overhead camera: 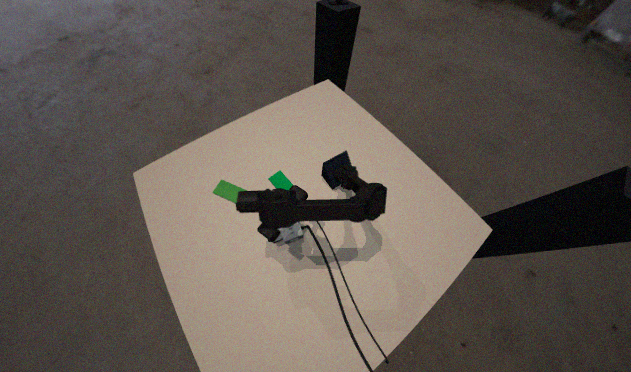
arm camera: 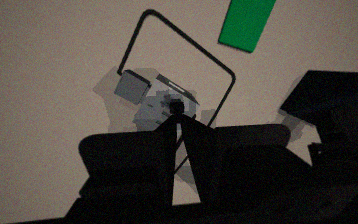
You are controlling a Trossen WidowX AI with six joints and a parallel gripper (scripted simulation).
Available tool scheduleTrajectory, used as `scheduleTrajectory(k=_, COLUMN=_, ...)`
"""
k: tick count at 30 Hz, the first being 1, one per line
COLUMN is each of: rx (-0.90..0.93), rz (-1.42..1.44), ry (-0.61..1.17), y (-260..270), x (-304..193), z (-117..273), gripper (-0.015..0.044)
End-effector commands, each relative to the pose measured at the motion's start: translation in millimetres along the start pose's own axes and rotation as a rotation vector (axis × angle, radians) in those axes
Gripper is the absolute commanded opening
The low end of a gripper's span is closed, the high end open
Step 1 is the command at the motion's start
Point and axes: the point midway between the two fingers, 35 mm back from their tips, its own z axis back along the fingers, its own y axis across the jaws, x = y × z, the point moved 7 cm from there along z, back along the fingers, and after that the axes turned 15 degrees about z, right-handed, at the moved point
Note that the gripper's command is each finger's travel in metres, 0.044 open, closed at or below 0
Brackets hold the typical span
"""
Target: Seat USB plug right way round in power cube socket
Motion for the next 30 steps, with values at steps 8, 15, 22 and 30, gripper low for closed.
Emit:
scheduleTrajectory(k=8, rx=0.000, rz=-0.286, ry=0.000, y=-0.2, x=0.1, z=-0.2, gripper=0.0000)
scheduleTrajectory(k=15, rx=0.000, rz=-0.469, ry=0.000, y=-0.2, x=0.1, z=-0.2, gripper=0.0000)
scheduleTrajectory(k=22, rx=0.000, rz=-0.587, ry=0.000, y=-0.2, x=0.1, z=-0.2, gripper=0.0000)
scheduleTrajectory(k=30, rx=0.000, rz=-0.587, ry=0.000, y=-0.2, x=0.1, z=-0.2, gripper=0.0000)
